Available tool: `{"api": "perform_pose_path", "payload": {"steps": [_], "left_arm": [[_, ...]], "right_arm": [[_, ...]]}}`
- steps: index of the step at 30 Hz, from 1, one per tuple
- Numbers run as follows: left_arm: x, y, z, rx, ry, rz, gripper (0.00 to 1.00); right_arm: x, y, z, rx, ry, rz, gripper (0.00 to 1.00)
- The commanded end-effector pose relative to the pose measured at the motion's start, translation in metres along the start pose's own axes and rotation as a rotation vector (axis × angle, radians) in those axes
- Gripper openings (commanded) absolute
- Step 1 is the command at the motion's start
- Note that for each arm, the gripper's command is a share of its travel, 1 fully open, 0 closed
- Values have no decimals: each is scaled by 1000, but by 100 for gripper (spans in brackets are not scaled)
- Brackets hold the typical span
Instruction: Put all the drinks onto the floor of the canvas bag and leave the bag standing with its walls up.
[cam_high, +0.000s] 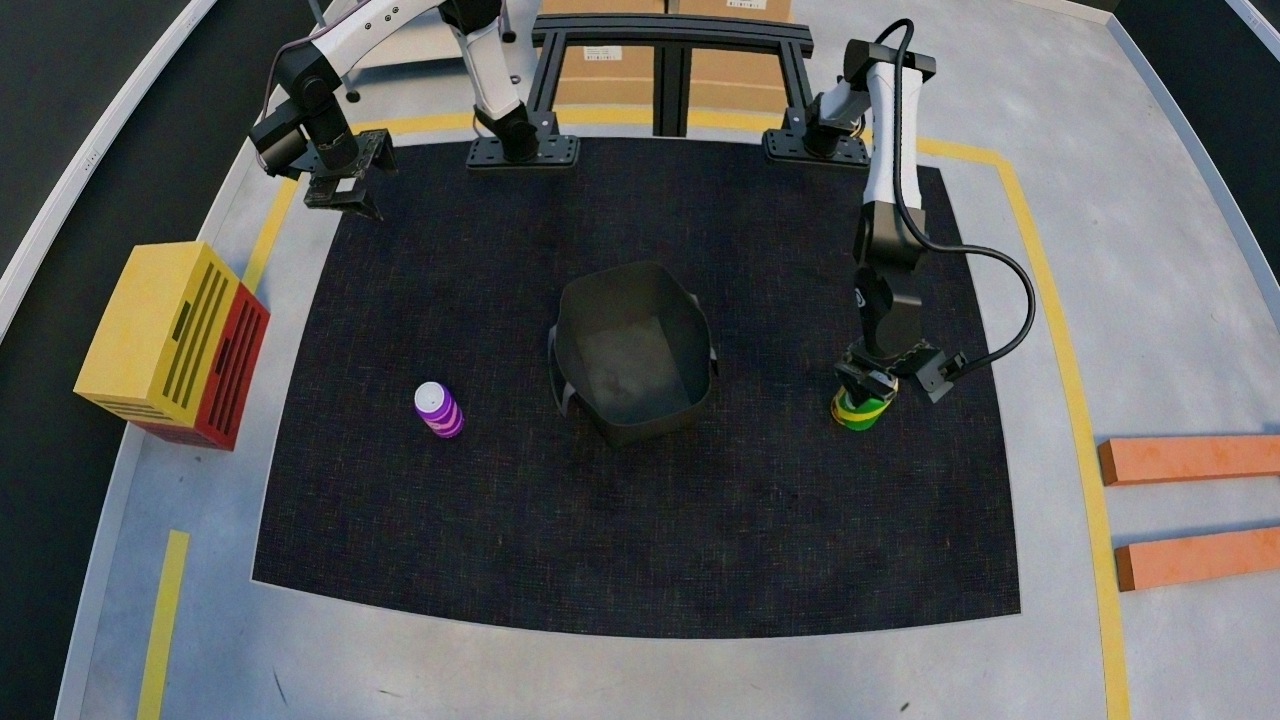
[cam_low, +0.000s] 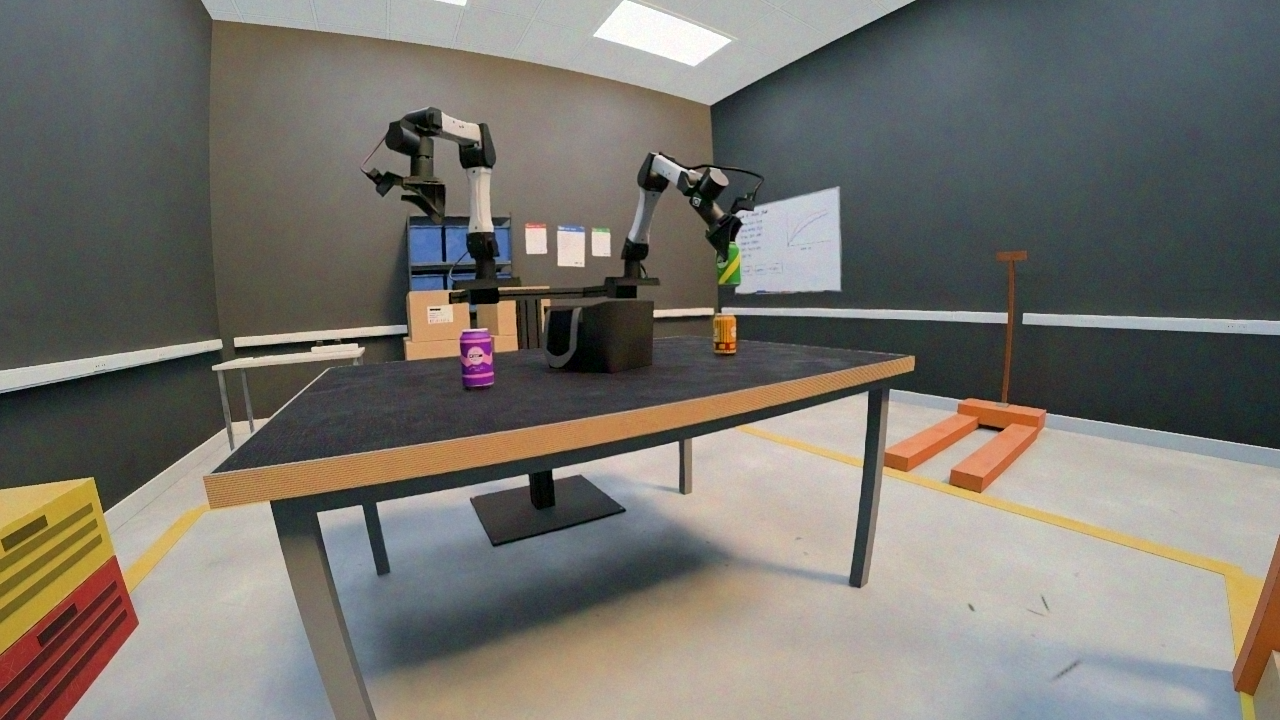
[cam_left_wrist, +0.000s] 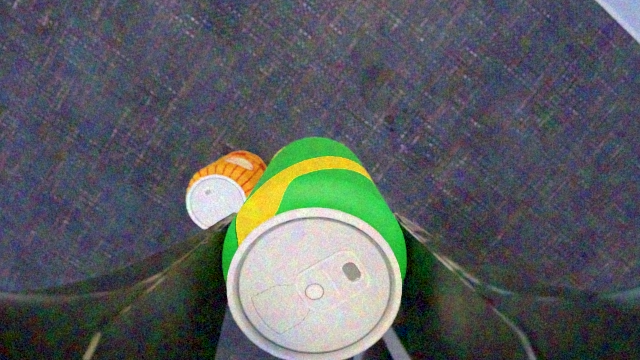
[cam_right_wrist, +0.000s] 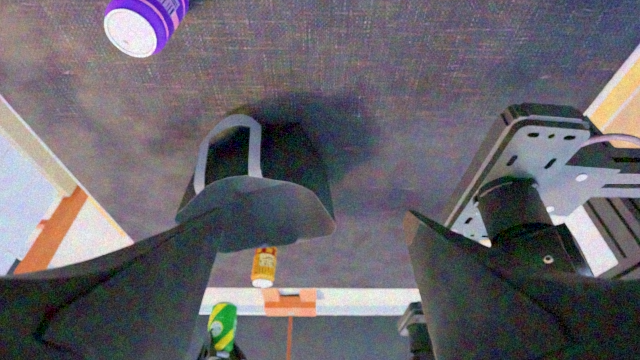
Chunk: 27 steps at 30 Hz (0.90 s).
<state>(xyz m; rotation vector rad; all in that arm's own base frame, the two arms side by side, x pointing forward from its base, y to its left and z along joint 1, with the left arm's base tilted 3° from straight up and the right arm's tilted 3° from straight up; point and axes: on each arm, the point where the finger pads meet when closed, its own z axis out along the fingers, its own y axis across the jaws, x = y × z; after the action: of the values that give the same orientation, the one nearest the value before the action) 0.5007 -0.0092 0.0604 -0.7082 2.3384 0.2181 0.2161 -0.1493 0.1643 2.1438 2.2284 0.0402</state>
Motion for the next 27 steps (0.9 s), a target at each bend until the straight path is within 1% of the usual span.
{"api": "perform_pose_path", "payload": {"steps": [1,3,4,5,7,9,12,13,15,18,19,22,25,27], "left_arm": [[-35,-17,-39,46,-120,-71,74],[-42,-27,-47,64,-140,-83,74],[-36,-27,-46,61,-132,-78,74],[-40,-27,-46,68,-137,-65,74],[-21,-14,-34,38,-98,-46,74],[-39,-15,-37,47,-126,-61,74],[-40,-15,-38,51,-131,-55,74],[-48,-18,-42,61,-147,-64,74],[-40,-26,-45,72,-141,-60,74],[-30,-22,-40,60,-122,-51,74],[-29,-17,-36,48,-117,-52,74],[-42,-21,-40,62,-140,-67,74],[-32,-18,-36,52,-124,-58,74],[-32,-18,-36,52,-123,-57,74]], "right_arm": [[-7,4,-13,-34,-54,8,100],[-7,4,-13,-34,-54,8,100],[-7,4,-13,-34,-54,8,100],[-7,4,-13,-34,-54,8,100],[-7,4,-13,-34,-54,8,100],[-7,4,-13,-34,-54,8,100],[-7,4,-13,-34,-54,8,100],[-7,4,-13,-34,-54,8,100],[-7,4,-13,-34,-54,8,100],[-7,4,-13,-34,-54,8,100],[-7,4,-13,-34,-54,8,100],[-7,4,-13,-34,-54,8,100],[-7,4,-13,-34,-54,8,100],[-7,4,-13,-34,-54,8,100]]}}
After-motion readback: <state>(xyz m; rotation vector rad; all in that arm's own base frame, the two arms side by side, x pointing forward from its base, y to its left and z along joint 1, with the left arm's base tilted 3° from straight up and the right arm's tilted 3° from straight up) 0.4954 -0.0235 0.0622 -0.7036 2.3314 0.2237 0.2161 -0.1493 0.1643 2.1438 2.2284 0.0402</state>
